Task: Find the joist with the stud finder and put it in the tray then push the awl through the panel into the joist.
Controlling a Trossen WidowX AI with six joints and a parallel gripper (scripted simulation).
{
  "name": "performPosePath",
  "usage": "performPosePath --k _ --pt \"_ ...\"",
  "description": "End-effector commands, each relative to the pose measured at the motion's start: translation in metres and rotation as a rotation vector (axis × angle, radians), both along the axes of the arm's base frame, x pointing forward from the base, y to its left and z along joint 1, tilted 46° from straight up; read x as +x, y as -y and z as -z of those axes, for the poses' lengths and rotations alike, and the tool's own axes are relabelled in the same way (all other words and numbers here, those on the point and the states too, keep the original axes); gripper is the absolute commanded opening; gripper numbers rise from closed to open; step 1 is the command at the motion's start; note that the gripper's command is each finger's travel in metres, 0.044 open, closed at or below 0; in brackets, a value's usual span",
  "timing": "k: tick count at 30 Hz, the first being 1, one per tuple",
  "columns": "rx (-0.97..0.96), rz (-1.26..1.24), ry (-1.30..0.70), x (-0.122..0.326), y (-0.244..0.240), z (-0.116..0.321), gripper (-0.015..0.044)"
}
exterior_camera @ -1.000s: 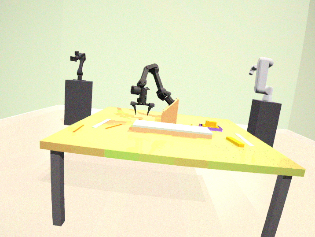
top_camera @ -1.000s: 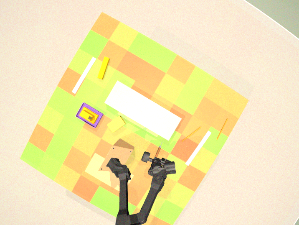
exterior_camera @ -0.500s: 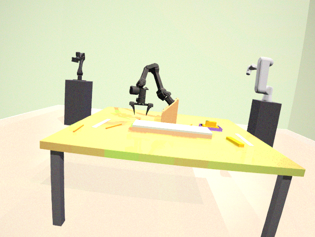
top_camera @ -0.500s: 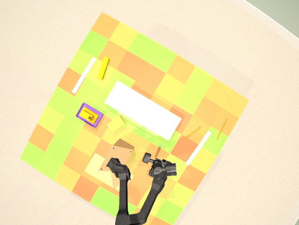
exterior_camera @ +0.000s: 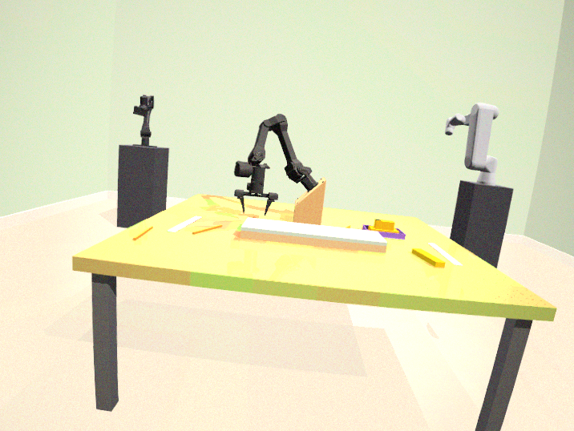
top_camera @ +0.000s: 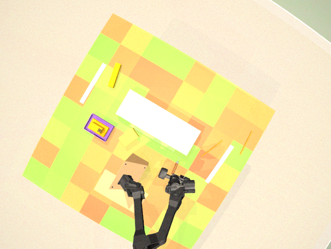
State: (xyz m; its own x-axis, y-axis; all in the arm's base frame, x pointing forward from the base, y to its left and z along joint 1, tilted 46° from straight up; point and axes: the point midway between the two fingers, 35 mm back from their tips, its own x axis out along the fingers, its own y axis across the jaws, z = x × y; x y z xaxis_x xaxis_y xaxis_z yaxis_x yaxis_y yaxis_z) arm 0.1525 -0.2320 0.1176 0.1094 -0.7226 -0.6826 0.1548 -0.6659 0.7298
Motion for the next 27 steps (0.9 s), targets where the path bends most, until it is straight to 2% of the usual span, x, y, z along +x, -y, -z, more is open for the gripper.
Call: performPosePath --k 1,15,27 --pt "0.006 -0.006 -0.005 0.000 0.003 0.007 0.0440" --pt "0.004 -0.007 -0.006 -0.001 0.017 0.019 0.0440" --pt "0.004 -0.007 -0.006 -0.001 0.017 0.019 0.0125"
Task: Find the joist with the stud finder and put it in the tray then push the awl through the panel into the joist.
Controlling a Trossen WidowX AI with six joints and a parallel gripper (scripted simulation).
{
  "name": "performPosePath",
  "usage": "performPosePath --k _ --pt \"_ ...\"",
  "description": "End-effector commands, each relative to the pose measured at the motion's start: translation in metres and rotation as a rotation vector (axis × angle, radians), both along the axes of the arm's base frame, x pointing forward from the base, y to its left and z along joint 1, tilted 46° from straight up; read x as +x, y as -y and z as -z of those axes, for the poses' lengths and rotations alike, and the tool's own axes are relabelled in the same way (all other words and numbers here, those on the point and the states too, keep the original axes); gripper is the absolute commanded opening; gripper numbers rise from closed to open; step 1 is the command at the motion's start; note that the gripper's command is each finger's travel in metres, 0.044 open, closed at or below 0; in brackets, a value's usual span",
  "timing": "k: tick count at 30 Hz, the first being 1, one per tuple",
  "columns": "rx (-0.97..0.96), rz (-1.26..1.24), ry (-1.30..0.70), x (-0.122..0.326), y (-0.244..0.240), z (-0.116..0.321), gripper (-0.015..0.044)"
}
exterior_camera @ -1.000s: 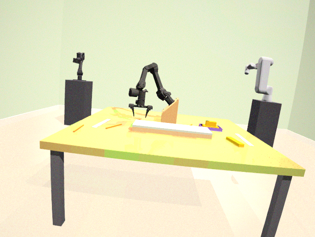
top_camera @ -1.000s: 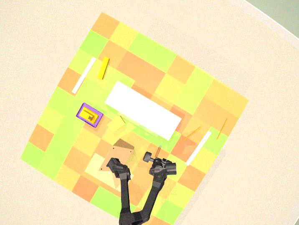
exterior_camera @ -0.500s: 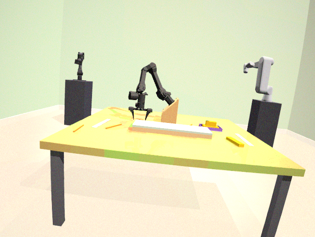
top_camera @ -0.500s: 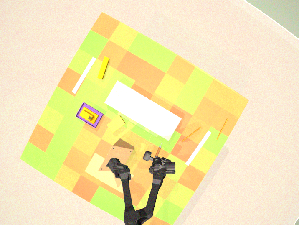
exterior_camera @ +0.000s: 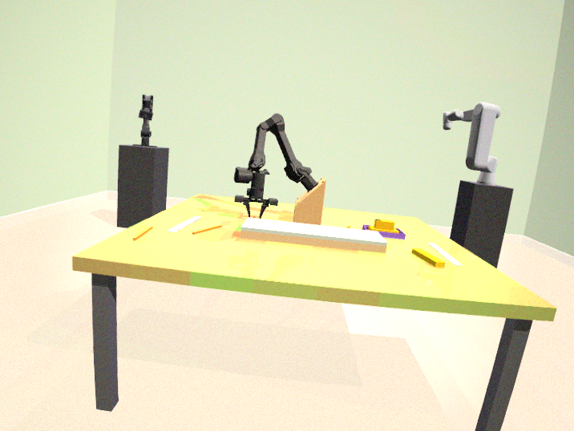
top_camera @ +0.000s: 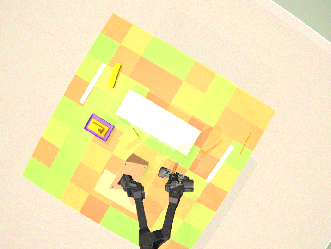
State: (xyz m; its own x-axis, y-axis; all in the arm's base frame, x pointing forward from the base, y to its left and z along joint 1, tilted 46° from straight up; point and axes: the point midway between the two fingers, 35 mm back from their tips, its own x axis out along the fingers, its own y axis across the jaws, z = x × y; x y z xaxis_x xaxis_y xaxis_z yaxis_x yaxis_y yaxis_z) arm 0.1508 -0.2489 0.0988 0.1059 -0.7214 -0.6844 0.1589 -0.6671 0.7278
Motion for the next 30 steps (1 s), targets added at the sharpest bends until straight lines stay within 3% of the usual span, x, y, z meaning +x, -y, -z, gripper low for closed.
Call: performPosePath --k 1,10,30 --pt "0.002 -0.006 0.000 0.001 0.000 0.001 0.0099" --pt "0.002 -0.006 0.000 0.001 -0.001 0.000 0.0000" --pt "0.021 -0.002 0.001 0.006 -0.067 -0.061 0.0000"
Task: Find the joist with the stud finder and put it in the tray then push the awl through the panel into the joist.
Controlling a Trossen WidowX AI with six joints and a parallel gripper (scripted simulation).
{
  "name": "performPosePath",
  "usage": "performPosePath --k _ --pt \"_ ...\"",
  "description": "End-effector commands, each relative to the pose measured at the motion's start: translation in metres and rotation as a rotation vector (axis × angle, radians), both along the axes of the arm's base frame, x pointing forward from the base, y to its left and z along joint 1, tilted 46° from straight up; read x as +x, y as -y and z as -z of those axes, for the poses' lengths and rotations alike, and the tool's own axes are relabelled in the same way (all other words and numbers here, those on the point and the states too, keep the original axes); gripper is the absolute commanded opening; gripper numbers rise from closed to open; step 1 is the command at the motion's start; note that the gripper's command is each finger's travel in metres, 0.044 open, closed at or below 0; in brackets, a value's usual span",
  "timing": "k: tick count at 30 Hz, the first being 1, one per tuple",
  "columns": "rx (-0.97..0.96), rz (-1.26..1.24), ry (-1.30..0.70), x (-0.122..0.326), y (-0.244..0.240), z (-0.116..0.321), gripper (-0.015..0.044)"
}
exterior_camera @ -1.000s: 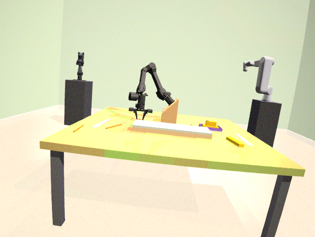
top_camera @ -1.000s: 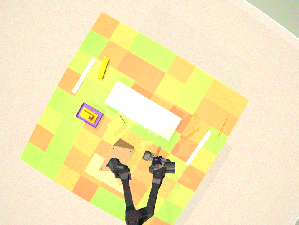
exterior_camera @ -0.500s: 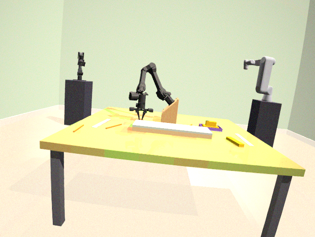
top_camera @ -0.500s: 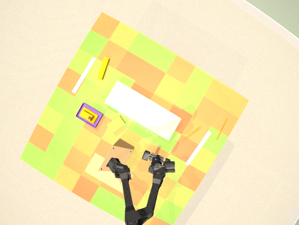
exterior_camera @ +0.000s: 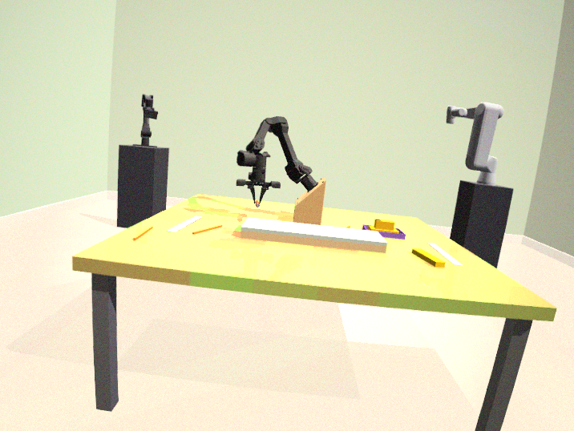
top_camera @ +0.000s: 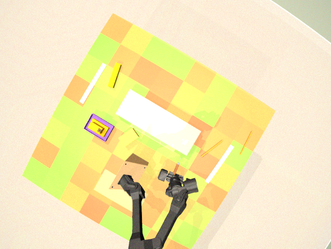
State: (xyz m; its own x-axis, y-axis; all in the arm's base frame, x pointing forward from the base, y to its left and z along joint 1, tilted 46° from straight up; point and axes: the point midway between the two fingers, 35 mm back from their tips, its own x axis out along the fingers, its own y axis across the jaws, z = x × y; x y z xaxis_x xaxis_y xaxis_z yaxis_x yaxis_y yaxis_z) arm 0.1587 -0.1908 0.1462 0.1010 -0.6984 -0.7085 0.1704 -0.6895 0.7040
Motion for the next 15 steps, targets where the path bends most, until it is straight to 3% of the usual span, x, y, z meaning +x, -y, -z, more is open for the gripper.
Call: performPosePath --k 1,15 --pt "-0.013 0.002 0.013 -0.003 -0.013 -0.017 0.0000" --pt "-0.011 -0.126 -0.026 -0.006 -0.034 -0.032 0.0000"
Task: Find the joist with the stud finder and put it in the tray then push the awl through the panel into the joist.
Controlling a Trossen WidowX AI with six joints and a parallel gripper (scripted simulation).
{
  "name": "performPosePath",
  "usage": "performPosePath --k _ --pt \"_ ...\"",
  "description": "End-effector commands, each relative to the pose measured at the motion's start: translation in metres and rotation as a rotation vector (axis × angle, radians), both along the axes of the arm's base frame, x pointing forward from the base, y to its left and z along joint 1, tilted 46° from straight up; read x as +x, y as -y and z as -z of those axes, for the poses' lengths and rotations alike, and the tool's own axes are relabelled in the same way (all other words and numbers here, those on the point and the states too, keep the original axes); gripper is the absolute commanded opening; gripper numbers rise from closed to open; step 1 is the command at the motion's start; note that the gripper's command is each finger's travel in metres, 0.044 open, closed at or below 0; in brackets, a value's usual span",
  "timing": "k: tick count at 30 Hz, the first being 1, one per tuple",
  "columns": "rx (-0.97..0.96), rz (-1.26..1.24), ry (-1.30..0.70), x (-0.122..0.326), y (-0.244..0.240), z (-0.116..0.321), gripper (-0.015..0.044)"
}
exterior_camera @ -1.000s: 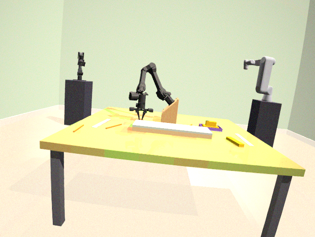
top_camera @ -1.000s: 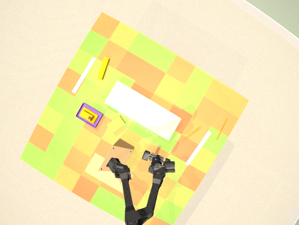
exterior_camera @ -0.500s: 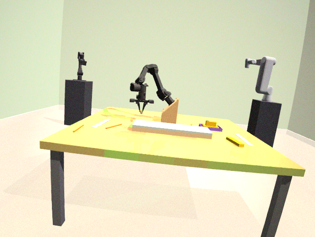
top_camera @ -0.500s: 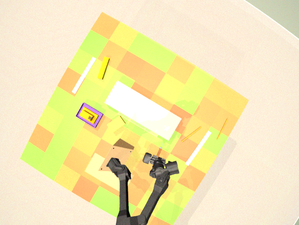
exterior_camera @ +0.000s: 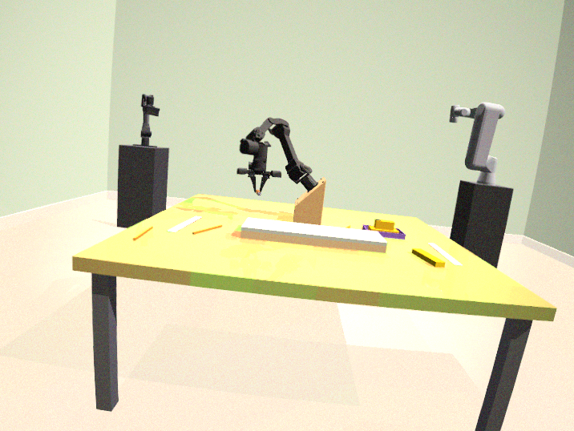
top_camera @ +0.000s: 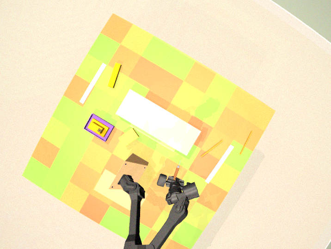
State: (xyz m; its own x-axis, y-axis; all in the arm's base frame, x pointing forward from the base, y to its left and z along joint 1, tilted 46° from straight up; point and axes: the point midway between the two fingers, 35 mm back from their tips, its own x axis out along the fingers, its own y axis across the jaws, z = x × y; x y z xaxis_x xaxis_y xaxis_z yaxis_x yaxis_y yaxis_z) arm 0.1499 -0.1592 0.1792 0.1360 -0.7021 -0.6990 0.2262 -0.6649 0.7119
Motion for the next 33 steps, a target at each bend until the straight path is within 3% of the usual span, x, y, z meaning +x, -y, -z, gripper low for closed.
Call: performPosePath --k 1,17,33 --pt "0.006 -0.089 -0.020 0.004 -0.003 0.001 0.0000" --pt "-0.062 -0.566 -0.146 0.029 -0.014 0.006 0.0000" --pt "-0.305 -1.032 -0.272 0.051 -0.026 -0.001 0.0000"
